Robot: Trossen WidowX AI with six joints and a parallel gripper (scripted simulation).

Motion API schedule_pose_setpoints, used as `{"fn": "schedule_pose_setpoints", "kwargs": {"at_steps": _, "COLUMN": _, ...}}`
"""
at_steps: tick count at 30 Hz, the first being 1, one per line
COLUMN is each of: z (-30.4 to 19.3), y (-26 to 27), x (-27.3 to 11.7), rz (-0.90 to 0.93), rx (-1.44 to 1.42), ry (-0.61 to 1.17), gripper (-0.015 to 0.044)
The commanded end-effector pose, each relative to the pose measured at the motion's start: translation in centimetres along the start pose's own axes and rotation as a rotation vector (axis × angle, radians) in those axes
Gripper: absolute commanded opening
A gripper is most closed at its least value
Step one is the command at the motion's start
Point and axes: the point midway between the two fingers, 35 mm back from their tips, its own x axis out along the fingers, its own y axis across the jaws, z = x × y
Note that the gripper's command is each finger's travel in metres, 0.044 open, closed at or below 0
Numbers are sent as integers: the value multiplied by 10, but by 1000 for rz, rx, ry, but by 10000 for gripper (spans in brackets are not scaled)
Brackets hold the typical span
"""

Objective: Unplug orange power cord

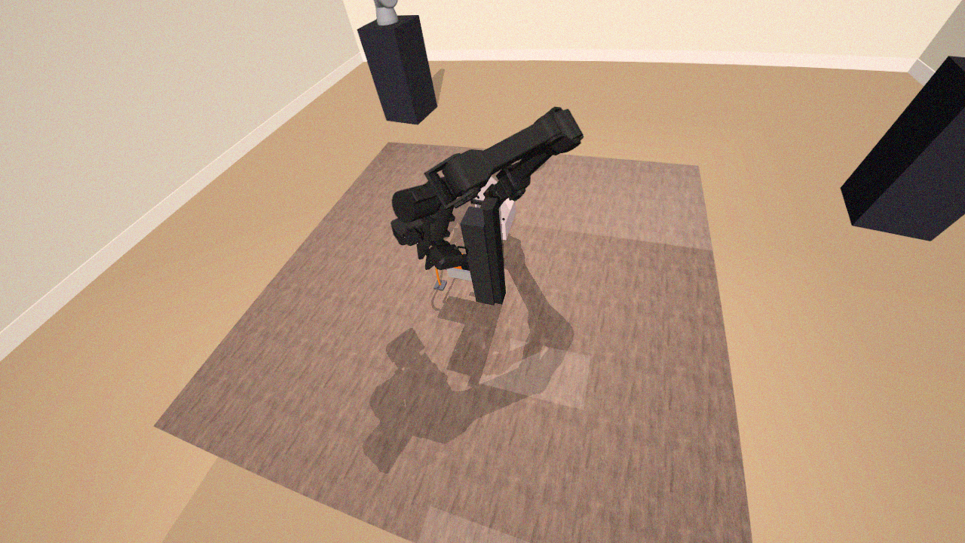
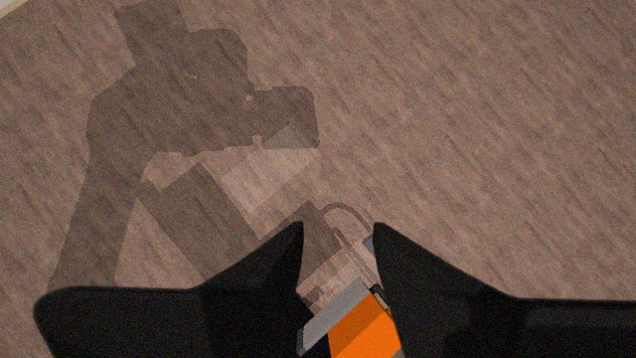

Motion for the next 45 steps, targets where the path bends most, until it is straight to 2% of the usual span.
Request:
{"fn": "schedule_pose_setpoints", "kwargs": {"at_steps": 1, "z": -32, "y": -45, "x": 25, "rz": -53, "rx": 538, "ry": 275, "gripper": 160}}
{"fn": "schedule_pose_setpoints", "kwargs": {"at_steps": 3, "z": -48, "y": -60, "x": 32, "rz": -96, "rx": 779, "ry": 397, "gripper": 160}}
{"fn": "schedule_pose_setpoints", "kwargs": {"at_steps": 5, "z": -54, "y": -65, "x": 34, "rz": -114, "rx": 864, "ry": 440, "gripper": 160}}
{"fn": "schedule_pose_setpoints", "kwargs": {"at_steps": 45, "z": -77, "y": -34, "x": 21, "rz": -114, "rx": 865, "ry": 442, "gripper": 160}}
